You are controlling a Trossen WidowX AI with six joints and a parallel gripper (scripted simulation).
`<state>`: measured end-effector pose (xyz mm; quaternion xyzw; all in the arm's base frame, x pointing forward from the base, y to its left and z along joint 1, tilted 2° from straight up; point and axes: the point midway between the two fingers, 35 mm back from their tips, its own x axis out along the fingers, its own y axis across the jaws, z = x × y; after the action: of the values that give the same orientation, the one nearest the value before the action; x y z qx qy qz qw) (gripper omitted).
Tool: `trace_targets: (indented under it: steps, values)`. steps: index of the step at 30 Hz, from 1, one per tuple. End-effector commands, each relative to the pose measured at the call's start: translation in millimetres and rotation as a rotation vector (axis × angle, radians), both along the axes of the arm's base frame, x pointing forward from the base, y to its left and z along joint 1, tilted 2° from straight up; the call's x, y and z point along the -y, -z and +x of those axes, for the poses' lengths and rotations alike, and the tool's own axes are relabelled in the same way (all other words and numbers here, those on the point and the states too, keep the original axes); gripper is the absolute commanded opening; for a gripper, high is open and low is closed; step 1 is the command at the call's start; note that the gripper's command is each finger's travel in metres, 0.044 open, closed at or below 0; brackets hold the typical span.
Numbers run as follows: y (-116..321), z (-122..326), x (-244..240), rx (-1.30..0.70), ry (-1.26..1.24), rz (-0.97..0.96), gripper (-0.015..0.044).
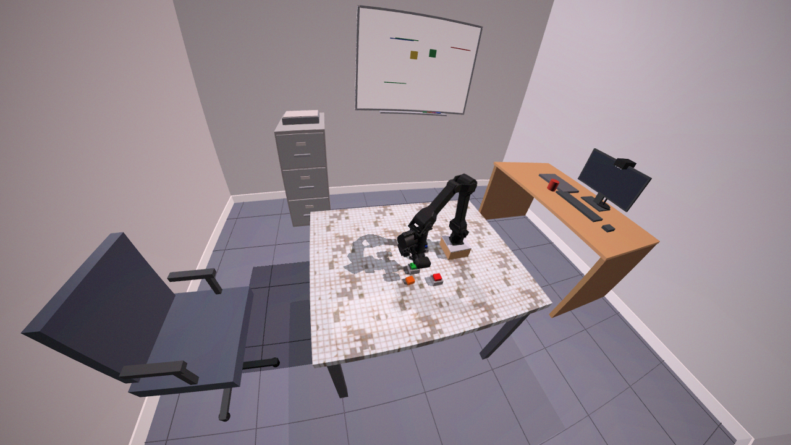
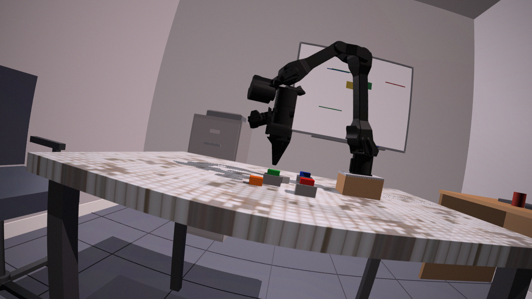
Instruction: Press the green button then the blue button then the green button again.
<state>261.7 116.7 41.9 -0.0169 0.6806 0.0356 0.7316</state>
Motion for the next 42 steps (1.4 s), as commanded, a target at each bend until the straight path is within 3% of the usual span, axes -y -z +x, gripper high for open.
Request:
trace_targets:
  steps: [1, 29, 33, 38, 42]
  values:
    - [10, -1, 1, -0.004, 0.006, -0.007, 0.0020]
    - [23, -1, 1, -0.005, 0.006, -0.008, 0.0020]
    - [-9, -2, 2, -0.004, 0.006, -0.007, 0.0020]
    - [-12, -3, 2, -0.004, 0.006, -0.007, 0.0020]
    - [-31, -8, -31, -0.005, 0.006, -0.004, 0.0125]
